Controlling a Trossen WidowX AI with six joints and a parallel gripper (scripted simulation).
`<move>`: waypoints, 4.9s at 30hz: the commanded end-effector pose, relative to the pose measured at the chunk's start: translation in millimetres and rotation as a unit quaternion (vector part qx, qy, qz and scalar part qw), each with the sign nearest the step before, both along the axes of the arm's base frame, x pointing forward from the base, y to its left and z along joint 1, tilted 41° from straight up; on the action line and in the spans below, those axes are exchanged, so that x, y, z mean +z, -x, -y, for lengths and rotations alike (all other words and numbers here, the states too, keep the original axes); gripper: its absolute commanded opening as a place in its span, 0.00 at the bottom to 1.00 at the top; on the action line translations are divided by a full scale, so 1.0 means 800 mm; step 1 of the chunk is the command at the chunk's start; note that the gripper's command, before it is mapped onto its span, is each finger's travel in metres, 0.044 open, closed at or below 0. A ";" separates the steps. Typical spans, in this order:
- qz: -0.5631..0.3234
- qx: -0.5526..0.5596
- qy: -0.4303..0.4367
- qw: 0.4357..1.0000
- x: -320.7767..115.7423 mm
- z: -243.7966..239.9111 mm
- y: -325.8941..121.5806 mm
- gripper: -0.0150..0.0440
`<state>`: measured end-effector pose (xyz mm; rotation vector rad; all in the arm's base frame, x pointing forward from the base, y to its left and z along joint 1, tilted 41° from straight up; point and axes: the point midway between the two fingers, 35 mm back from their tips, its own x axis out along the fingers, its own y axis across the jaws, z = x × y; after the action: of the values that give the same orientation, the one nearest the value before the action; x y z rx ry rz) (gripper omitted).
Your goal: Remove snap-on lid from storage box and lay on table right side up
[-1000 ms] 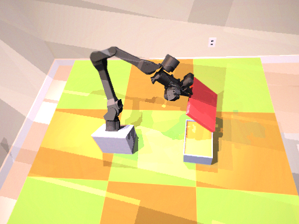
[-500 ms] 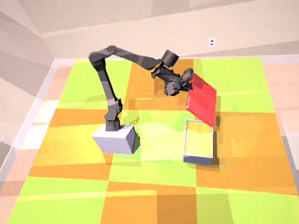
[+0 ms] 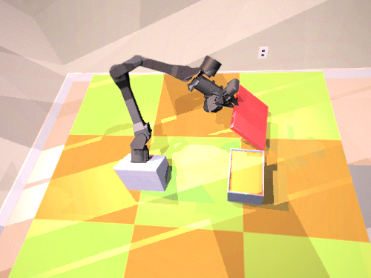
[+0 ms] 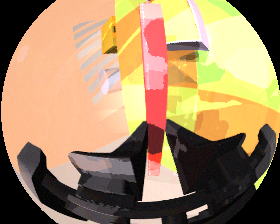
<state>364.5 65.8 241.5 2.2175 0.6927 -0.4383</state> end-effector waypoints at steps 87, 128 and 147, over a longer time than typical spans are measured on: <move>0.009 -0.007 -0.005 1.000 0.050 -0.112 0.001 0.25; 0.009 -0.007 -0.006 1.000 0.019 -0.139 -0.002 0.25; 0.009 -0.007 -0.007 1.000 0.005 -0.151 -0.003 0.25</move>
<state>365.1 187.5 246.2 2.2285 0.6916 -0.4209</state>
